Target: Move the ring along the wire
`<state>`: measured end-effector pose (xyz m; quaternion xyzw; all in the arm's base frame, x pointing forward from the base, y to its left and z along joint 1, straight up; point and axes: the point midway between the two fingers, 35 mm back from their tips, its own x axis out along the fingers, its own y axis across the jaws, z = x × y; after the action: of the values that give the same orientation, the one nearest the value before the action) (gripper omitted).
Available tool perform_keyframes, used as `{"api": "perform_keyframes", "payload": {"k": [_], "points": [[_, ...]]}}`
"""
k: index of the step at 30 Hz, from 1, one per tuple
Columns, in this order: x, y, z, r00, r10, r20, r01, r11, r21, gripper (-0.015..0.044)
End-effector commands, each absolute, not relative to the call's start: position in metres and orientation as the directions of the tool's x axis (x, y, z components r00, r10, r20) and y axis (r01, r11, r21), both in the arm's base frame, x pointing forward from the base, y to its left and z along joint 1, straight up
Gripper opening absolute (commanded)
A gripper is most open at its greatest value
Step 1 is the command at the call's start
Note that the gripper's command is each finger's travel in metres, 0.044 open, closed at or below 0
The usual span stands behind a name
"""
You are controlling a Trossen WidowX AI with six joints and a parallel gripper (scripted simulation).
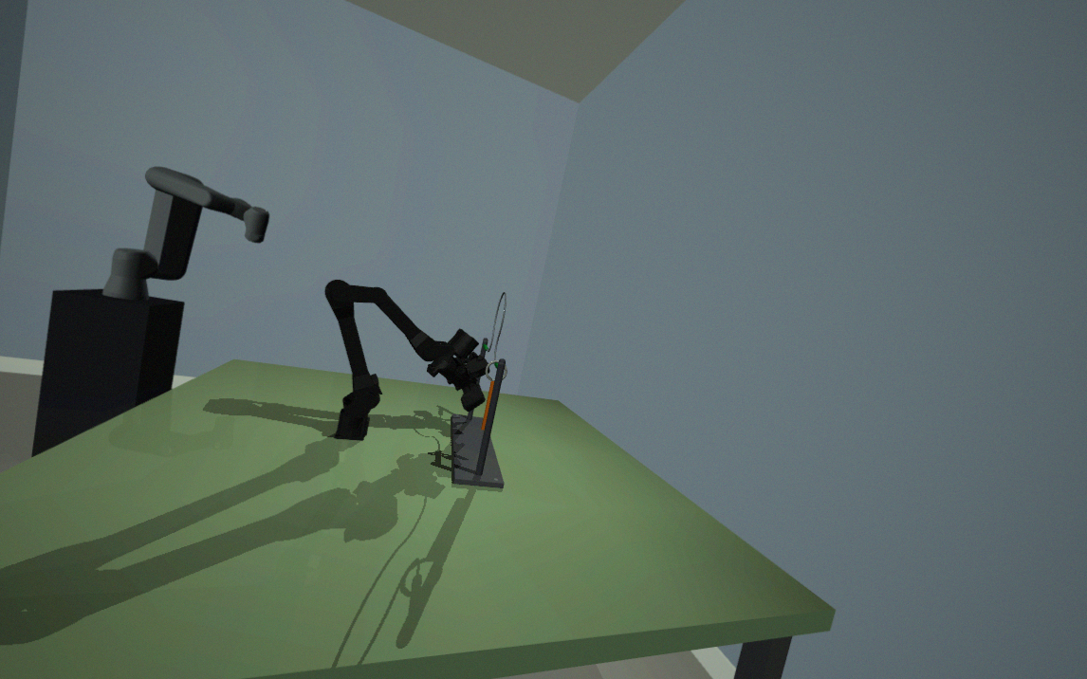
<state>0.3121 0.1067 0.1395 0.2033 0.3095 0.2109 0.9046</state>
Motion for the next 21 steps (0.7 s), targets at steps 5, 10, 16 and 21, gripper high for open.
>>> {"api": "perform_keyframes", "payload": {"k": [5, 10, 16, 21], "points": [[0.313, 0.045, 0.125, 0.787, 0.435, -0.437, -0.227, 0.864, 0.450, 0.0160], [0.308, 0.010, 0.118, 0.827, 0.384, -0.410, -0.207, 0.886, 0.414, 0.0160], [0.296, -0.028, 0.112, 0.872, 0.317, -0.374, -0.176, 0.914, 0.364, 0.0160], [0.283, -0.051, 0.098, 0.881, 0.265, -0.391, -0.120, 0.926, 0.357, 0.0160]]}}
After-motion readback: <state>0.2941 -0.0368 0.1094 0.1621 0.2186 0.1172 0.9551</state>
